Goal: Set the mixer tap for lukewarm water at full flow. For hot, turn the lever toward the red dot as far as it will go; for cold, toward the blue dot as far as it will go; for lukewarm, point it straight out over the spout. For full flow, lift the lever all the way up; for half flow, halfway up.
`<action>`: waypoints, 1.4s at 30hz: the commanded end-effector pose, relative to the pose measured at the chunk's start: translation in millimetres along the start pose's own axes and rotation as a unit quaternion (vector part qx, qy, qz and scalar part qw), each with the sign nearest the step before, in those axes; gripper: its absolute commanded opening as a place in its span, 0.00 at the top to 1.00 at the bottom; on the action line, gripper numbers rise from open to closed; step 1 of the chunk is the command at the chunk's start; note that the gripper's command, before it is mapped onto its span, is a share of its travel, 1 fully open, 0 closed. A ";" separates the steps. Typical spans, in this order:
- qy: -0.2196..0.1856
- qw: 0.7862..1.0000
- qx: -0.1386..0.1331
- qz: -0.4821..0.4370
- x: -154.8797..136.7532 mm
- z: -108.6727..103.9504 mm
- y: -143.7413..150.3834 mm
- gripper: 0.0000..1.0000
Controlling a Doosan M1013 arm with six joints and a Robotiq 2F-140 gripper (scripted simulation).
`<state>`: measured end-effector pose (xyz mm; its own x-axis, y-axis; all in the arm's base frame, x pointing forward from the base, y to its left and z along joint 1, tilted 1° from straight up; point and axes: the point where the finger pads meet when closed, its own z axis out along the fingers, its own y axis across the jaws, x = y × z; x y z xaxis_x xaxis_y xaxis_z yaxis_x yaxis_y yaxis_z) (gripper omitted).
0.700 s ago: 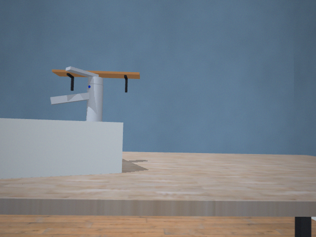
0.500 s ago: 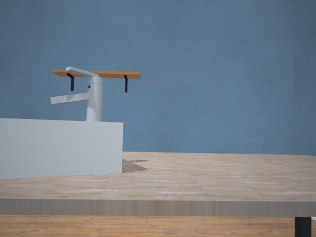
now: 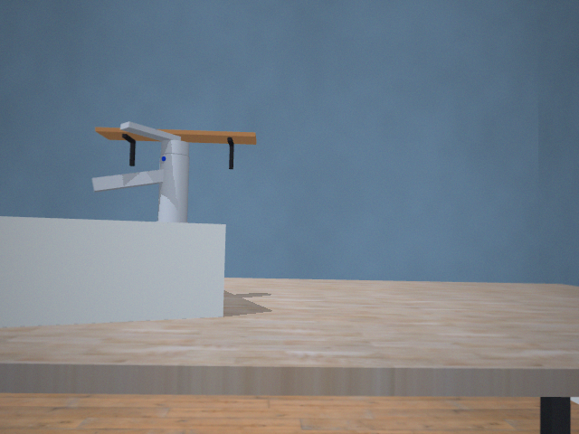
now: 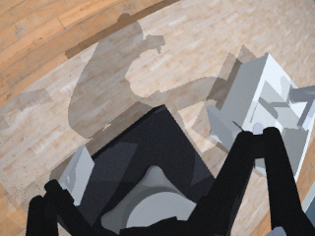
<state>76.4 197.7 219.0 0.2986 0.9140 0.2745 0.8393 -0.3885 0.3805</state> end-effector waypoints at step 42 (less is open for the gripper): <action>-0.190 0.597 -0.106 0.773 69.1 42.6 213.4 0.00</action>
<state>258.5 195.3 276.5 0.8641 -0.4230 0.2726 -0.4570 -0.8865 0.0729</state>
